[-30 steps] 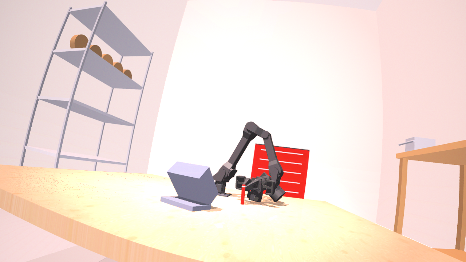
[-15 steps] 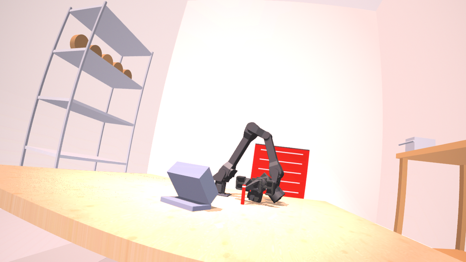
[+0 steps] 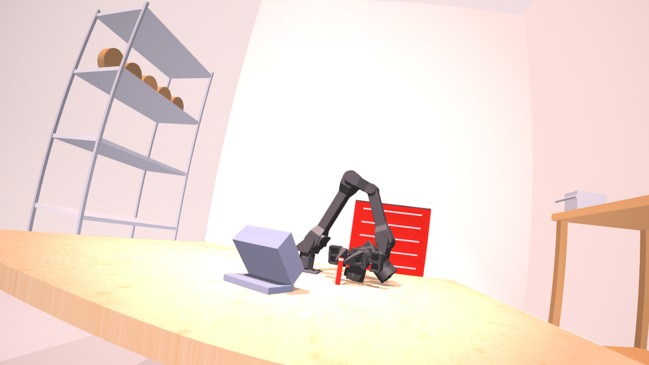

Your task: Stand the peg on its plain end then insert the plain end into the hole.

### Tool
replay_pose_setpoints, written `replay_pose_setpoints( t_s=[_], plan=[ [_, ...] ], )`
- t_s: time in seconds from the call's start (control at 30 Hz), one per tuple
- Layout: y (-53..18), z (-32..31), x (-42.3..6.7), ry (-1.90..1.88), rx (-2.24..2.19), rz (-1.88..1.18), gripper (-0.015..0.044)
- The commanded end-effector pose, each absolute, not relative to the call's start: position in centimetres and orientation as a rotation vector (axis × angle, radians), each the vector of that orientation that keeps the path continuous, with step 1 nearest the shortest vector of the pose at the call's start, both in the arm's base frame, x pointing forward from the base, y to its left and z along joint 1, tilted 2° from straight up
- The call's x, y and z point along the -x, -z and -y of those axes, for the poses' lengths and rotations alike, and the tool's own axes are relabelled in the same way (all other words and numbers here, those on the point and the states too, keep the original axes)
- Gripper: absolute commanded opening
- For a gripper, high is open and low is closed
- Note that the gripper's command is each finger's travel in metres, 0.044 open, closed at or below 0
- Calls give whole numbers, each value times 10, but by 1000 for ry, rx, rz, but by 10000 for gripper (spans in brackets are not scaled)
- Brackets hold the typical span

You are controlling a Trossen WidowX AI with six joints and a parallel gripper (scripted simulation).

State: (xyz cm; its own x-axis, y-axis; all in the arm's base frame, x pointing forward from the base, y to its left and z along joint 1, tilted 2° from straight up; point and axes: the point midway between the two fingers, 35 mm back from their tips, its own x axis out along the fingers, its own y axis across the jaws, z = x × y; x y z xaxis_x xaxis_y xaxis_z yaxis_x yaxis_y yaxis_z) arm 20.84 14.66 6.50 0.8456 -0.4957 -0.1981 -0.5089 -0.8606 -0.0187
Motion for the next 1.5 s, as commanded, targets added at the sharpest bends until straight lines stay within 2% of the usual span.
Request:
replay_pose_setpoints(
  t_s=[0.0,0.67,1.07,1.3,1.47],
  plan=[
    [-65,-146,-208,-289,2950,-805,130],
    [-65,-146,-208,-289,2950,-805,130],
    [-65,-146,-208,-289,2950,-805,440],
    [-67,-147,-209,-290,2950,-804,440],
    [-135,-157,-216,-310,2964,-769,440]
  ],
)
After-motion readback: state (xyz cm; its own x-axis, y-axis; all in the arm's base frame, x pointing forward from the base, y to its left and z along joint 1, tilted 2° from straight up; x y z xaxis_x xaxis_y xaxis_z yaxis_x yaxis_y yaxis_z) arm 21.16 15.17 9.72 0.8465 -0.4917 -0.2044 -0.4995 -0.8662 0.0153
